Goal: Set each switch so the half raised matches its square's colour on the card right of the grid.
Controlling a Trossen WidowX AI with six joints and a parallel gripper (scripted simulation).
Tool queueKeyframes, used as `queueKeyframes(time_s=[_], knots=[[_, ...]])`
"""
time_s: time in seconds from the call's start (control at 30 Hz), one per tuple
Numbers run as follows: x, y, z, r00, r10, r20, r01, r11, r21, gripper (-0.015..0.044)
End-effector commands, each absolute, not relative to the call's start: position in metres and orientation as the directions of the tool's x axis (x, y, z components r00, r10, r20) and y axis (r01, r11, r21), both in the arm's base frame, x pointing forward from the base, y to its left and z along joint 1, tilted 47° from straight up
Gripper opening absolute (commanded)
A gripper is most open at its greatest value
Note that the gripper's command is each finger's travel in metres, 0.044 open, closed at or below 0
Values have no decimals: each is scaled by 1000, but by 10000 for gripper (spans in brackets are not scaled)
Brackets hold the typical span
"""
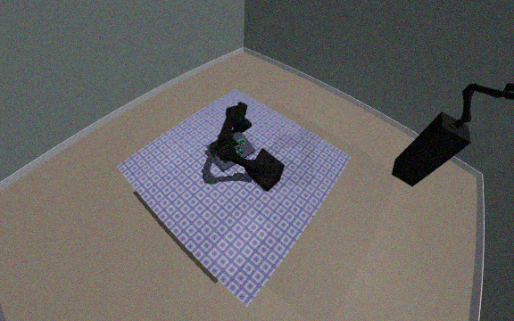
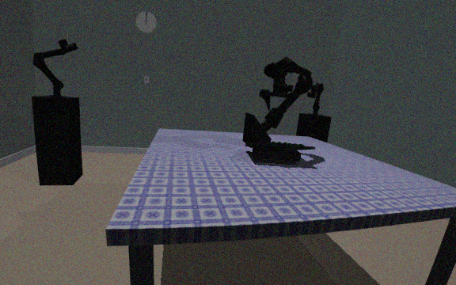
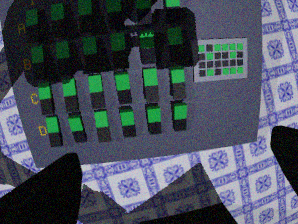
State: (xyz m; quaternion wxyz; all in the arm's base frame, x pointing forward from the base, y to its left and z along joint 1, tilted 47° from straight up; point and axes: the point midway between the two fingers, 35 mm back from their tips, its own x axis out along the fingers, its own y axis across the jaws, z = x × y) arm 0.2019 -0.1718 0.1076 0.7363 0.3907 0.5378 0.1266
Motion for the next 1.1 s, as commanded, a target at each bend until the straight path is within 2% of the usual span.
queueKeyframes(time_s=[0.0,0.33,0.47,1.07], knots=[[204,-171,108,389,605,-694,235,664,710,374],[303,-81,125,411,596,-690,237,661,712,111],[314,-62,131,416,610,-675,227,649,726,6],[333,-32,99,440,599,-669,226,648,728,0]])
